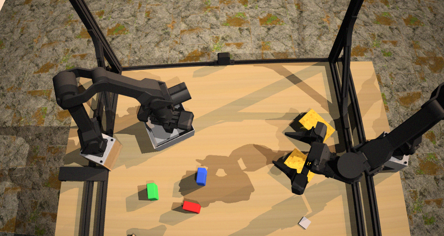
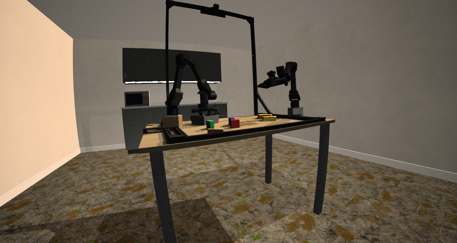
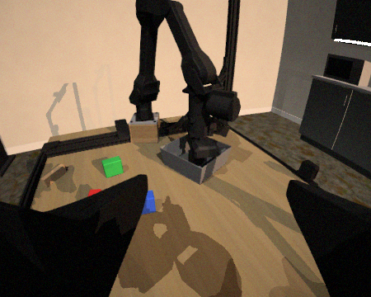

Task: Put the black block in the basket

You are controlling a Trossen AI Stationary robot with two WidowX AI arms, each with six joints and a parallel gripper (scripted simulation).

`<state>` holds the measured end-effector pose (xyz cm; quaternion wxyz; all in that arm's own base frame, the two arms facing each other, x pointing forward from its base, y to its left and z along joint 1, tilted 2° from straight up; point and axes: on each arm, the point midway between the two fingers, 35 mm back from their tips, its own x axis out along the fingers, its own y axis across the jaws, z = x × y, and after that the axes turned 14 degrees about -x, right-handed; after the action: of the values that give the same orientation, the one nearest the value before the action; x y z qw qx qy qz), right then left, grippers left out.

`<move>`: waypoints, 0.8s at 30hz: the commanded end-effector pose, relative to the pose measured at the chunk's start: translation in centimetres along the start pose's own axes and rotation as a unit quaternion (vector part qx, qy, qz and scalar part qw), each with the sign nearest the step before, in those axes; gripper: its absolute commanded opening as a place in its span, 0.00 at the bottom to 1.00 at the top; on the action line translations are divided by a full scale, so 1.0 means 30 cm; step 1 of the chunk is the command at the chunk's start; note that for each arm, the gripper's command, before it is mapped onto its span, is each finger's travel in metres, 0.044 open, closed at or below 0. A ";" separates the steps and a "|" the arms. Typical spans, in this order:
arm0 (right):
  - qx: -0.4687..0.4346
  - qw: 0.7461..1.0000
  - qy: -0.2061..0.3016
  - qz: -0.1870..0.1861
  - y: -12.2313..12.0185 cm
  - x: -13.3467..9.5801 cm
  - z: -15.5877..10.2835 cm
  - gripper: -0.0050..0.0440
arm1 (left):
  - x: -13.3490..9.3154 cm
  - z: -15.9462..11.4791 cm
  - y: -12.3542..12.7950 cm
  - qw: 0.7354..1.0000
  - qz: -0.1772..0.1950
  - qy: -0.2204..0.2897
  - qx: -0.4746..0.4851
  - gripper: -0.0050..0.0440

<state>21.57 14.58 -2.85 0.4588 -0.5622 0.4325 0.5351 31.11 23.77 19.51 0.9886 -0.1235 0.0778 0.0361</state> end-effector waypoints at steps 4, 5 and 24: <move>-0.001 1.000 0.005 0.006 0.013 0.026 -0.008 0.10 | 0.000 0.002 -0.001 1.000 -0.002 -0.001 0.003 0.92; -0.001 1.000 0.005 0.006 0.013 0.026 -0.008 0.10 | 0.000 0.002 -0.001 1.000 -0.002 -0.001 0.003 0.92; 0.000 1.000 0.000 -0.002 -0.002 0.001 0.000 0.45 | 0.000 0.002 -0.001 1.000 -0.002 -0.001 0.003 0.92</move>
<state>21.64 14.62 -2.87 0.4602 -0.5628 0.4311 0.5344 31.11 23.77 19.51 0.9886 -0.1235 0.0778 0.0361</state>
